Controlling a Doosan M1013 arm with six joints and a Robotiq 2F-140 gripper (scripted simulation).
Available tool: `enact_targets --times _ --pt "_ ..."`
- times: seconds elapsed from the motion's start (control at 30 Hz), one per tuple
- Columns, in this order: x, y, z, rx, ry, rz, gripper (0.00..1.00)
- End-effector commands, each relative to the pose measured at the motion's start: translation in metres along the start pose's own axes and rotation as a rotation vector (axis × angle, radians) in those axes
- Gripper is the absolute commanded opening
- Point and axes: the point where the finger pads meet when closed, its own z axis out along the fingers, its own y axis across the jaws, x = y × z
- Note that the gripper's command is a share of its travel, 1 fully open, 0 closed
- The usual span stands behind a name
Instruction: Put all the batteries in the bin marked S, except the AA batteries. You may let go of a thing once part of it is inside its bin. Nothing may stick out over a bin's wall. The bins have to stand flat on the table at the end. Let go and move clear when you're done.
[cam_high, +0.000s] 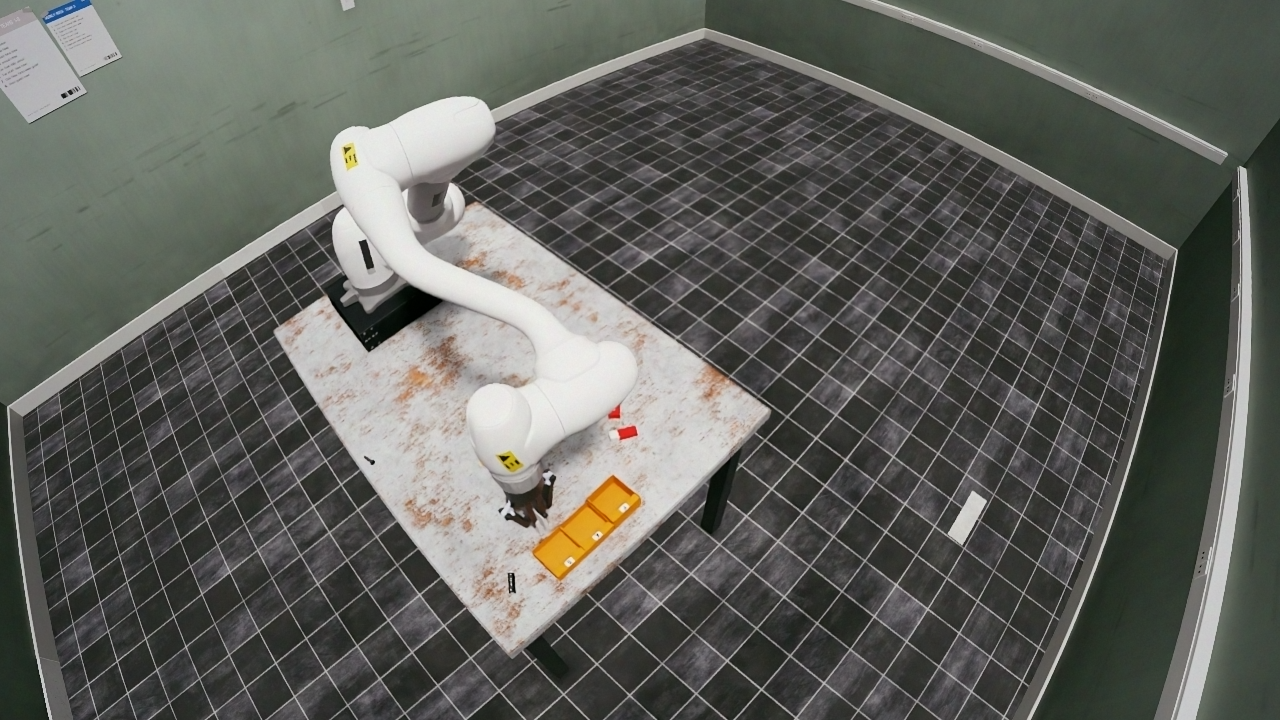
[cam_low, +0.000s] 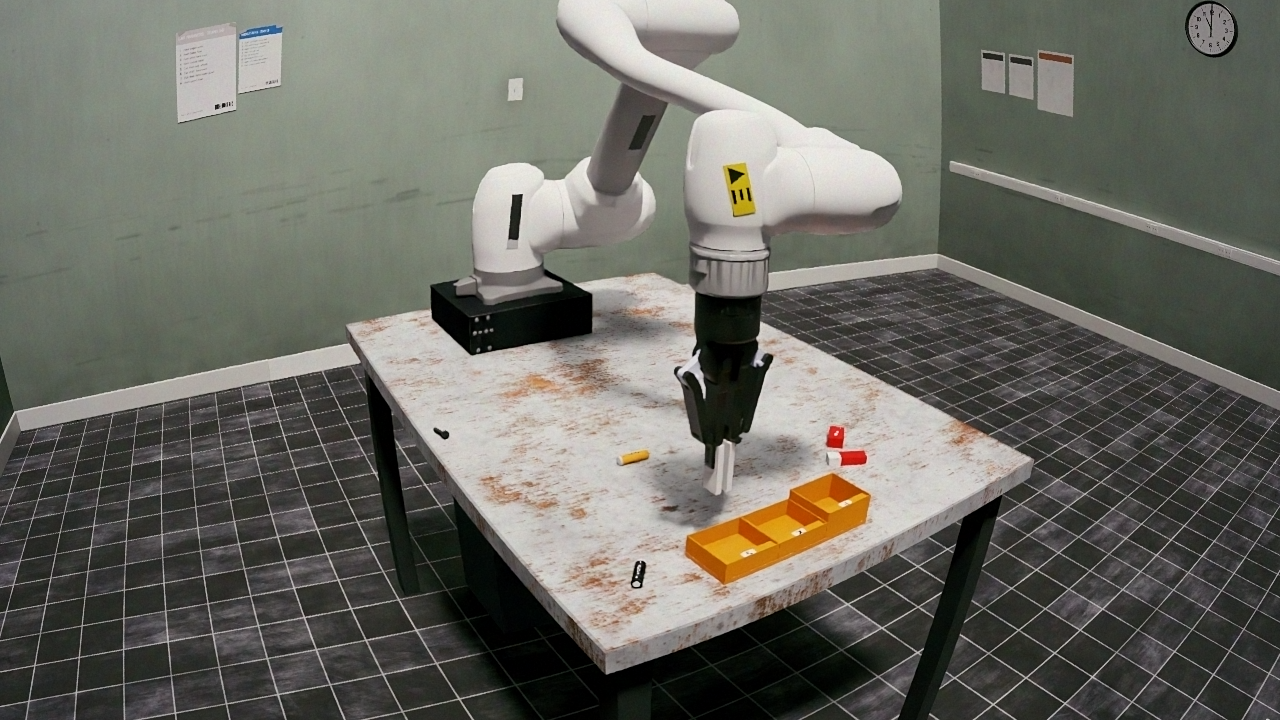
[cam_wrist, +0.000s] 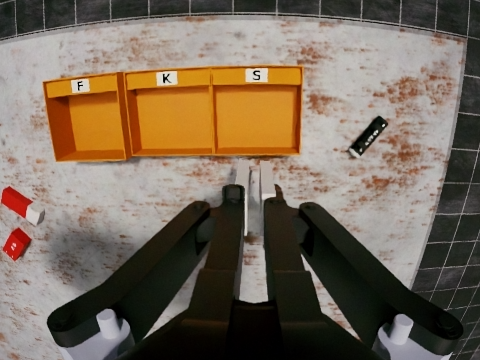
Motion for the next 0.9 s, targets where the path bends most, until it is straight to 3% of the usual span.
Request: enact_targets --times 0.0,0.1,0.47,0.87 --pt "0.025 0.006 0.005 0.001 -0.003 0.000 0.15" --pt "0.046 0.012 0.010 0.001 -0.003 0.000 0.15" --pt "0.046 0.012 0.020 0.001 -0.003 0.000 0.15" --pt "0.046 0.012 0.052 0.001 -0.003 0.000 0.15"
